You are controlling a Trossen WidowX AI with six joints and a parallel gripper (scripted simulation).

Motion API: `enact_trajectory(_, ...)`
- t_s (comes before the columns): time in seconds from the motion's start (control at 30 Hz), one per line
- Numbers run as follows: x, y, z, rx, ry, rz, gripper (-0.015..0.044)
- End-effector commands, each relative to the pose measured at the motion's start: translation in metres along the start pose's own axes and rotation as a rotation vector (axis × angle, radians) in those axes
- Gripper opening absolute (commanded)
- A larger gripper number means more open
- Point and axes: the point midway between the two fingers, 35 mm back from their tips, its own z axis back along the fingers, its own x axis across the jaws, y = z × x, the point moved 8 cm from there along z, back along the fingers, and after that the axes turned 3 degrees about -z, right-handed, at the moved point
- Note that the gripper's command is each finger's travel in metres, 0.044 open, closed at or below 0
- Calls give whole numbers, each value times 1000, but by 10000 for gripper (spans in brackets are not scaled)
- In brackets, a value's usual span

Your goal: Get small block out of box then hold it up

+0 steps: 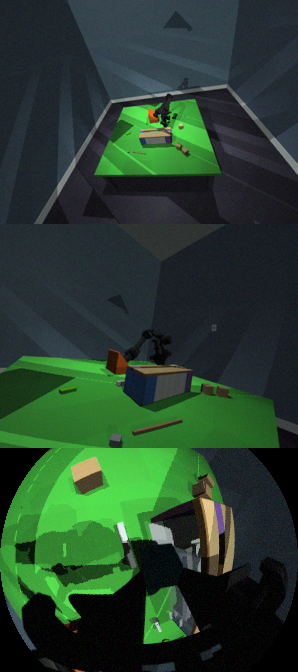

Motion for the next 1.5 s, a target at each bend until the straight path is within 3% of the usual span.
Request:
enact_trajectory(0.0, -1, 3, 4, -8, -5, -194, 0)
enact_trajectory(1.47, 3, 26, 40, -32, -115, -2042, 0)
